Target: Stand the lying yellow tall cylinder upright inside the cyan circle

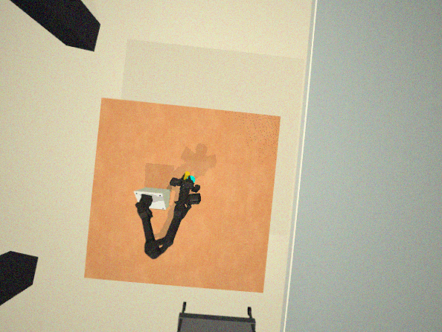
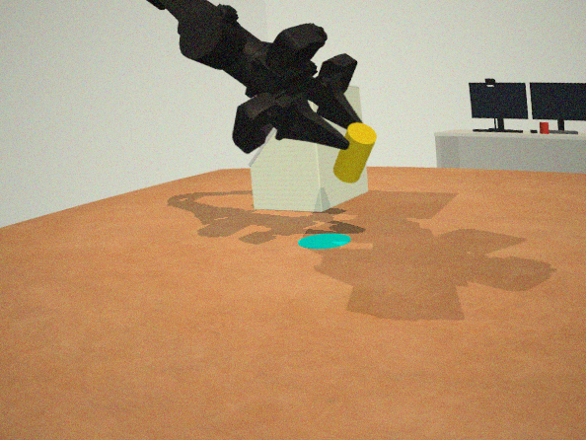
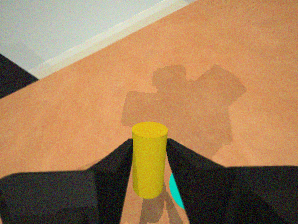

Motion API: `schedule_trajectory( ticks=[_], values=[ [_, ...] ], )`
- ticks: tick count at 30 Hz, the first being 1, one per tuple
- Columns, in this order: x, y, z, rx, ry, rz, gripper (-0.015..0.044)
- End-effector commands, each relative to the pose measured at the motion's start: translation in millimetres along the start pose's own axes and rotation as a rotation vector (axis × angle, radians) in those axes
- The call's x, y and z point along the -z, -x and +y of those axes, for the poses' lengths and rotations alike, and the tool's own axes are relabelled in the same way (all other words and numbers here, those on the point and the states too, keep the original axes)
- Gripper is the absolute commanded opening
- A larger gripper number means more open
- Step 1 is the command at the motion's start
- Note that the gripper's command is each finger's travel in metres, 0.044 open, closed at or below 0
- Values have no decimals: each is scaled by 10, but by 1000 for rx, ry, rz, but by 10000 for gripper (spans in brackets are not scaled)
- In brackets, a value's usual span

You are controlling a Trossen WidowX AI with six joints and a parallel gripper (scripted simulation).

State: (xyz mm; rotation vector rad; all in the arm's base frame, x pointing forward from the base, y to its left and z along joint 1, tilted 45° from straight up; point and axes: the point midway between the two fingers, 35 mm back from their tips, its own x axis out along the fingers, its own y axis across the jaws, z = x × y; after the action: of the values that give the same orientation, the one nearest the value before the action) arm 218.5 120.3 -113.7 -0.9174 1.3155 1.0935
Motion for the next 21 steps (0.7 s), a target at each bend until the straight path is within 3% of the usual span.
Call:
schedule_trajectory(
  ticks=[1,21],
  values=[
    [5,14,0,0,8,-32,105],
    [6,66,-13,16,45,-176,105]
  ],
)
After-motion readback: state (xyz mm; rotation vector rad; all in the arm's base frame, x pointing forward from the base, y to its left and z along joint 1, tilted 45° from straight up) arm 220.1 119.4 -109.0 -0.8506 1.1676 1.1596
